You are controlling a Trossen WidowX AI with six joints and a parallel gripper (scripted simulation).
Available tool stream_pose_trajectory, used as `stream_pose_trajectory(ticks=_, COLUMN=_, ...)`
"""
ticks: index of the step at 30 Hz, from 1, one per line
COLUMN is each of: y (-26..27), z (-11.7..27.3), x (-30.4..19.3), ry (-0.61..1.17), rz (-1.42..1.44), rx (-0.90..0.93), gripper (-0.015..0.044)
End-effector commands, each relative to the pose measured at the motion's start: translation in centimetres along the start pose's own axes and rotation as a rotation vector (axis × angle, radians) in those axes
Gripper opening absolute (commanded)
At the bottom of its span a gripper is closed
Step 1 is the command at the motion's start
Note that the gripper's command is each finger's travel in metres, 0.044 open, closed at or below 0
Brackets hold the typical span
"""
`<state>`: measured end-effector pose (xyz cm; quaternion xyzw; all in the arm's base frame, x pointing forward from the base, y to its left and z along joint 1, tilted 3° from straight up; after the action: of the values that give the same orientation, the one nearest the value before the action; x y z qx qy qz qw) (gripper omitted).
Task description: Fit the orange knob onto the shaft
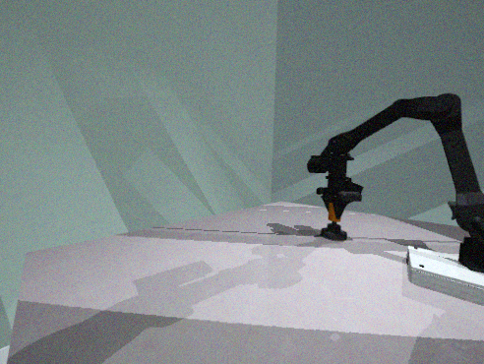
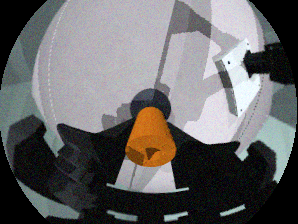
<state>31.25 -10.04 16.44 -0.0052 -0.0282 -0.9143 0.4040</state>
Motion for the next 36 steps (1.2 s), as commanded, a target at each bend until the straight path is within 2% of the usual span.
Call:
stream_pose_trajectory(ticks=1, y=0.02, z=-0.04, x=0.01, ry=-0.002, rz=0.006, rx=0.001, gripper=0.0)
stream_pose_trajectory(ticks=36, y=0.02, z=-0.04, x=0.01, ry=-0.002, rz=-0.001, rx=0.001, gripper=0.0)
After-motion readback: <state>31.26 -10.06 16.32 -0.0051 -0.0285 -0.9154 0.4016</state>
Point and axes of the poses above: the point midway between the two fingers, 35 mm back from their tips, its own z axis back along the fingers, its own y axis across the jaws, x = y × z, the point moved 8 cm from there along z, back along the fingers, and after that the axes turned 11 degrees about z, right-handed, at the moved point
